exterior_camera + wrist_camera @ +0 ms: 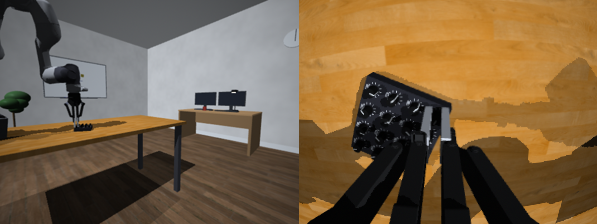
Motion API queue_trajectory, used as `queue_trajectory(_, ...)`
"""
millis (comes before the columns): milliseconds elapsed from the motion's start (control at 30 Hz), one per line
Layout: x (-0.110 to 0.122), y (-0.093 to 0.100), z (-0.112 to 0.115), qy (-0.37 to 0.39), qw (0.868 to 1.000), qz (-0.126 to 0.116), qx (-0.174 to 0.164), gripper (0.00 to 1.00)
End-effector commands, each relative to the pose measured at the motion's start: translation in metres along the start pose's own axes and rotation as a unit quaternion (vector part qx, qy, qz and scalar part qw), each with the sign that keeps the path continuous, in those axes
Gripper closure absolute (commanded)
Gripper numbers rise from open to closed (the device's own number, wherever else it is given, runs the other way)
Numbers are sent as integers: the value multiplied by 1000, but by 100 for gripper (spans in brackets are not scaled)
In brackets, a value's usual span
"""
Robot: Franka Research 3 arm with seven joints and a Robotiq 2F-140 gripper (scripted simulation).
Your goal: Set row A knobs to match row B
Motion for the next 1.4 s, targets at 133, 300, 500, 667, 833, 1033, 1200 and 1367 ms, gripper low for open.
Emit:
queue_trajectory(133,-3,0,-1,108,994,7,-7,95)
queue_trajectory(300,-3,0,-1,136,991,7,-7,95)
queue_trajectory(500,-3,0,-1,186,982,6,-8,95)
queue_trajectory(667,-3,0,-1,222,975,6,-8,95)
queue_trajectory(833,-3,0,-1,244,970,6,-8,95)
queue_trajectory(1033,-3,0,-1,297,955,5,-8,95)
queue_trajectory(1200,-3,0,-1,332,943,5,-9,95)
queue_trajectory(1367,-3,0,-1,359,933,5,-9,95)
Point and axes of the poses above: the point where the finger pads meet when closed, its own y axis back along the fingers, its own x axis across the jaws, z = x × y, the point moved 10 cm from there along y, back along the fingers, and after that the axes turned 6 degrees about -y, right-handed, at the moved point
